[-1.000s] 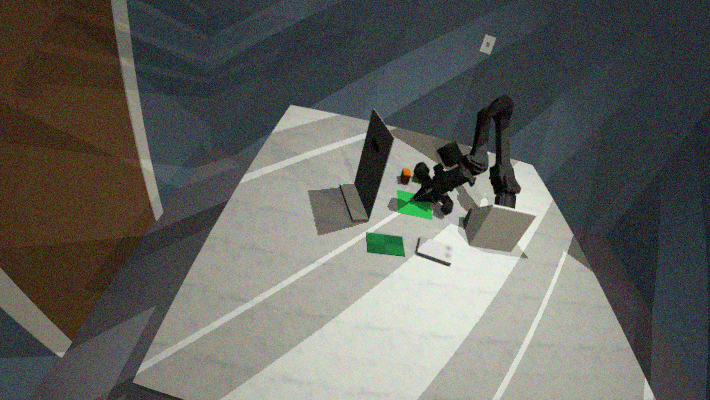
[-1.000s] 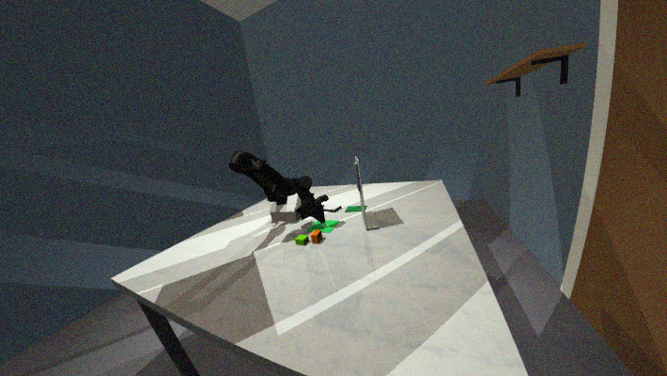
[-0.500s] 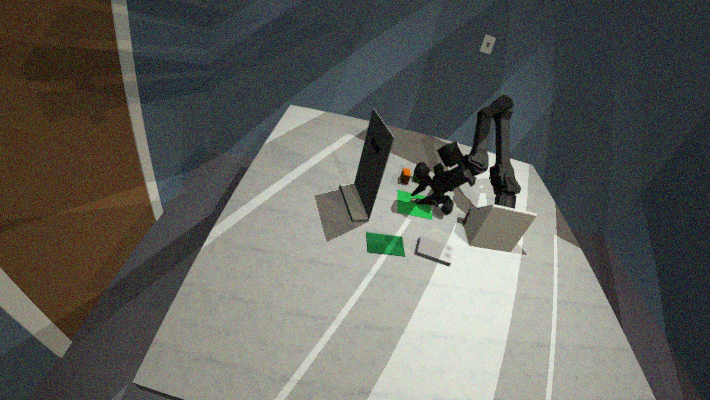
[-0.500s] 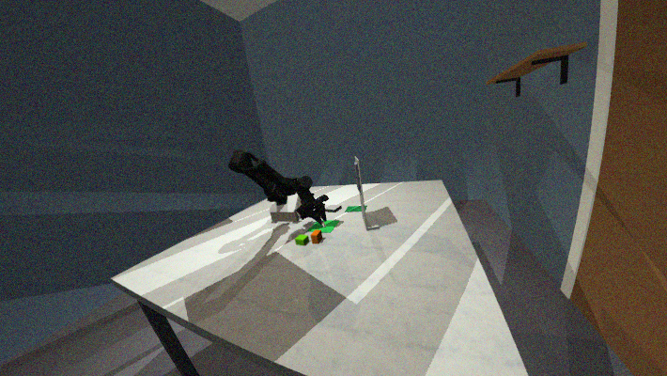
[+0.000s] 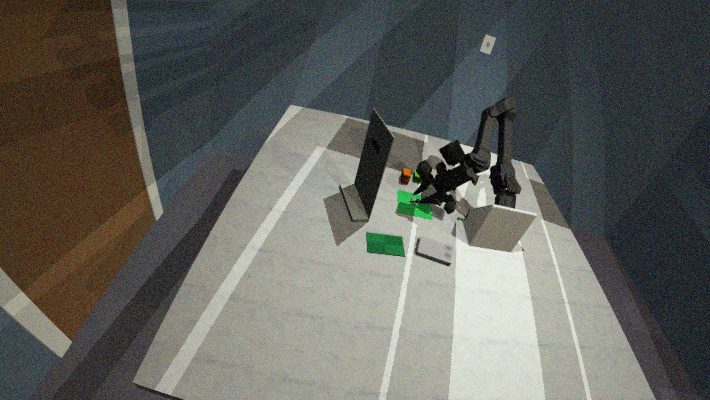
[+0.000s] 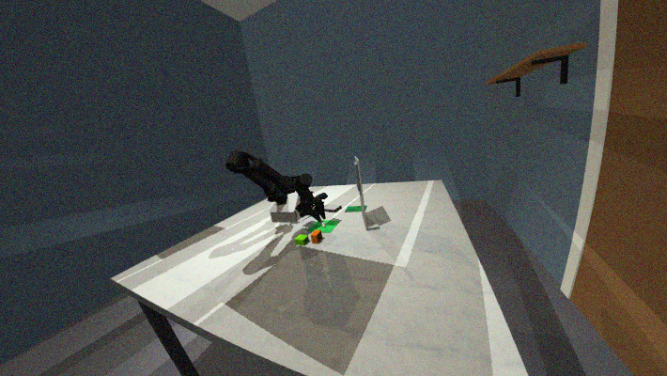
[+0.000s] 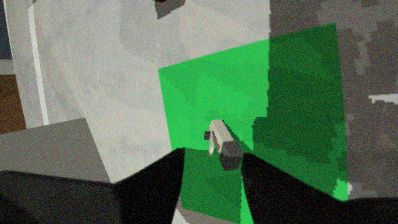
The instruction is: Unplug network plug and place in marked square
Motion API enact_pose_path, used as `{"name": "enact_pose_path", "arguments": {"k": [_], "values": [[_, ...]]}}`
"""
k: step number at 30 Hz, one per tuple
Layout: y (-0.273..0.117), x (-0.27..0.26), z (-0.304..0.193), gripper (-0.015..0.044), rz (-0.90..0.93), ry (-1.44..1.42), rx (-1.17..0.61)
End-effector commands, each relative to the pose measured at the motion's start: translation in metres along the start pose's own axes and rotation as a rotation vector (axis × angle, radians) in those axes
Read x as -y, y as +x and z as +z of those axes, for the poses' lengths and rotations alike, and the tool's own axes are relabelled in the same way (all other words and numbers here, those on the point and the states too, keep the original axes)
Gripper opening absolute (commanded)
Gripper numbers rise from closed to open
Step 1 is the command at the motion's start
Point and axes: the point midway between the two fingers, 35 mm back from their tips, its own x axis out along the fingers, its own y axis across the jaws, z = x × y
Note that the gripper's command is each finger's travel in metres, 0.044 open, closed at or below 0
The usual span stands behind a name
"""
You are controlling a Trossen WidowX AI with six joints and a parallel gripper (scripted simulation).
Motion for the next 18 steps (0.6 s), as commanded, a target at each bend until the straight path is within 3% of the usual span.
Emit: {"name": "enact_pose_path", "arguments": {"k": [1, 18], "values": [[-0.003, 0.000, 0.001, 0.0156, 0.000, 0.007, 0.004], [-0.015, 0.000, 0.000, 0.0156, 0.000, 0.004, 0.003]]}}
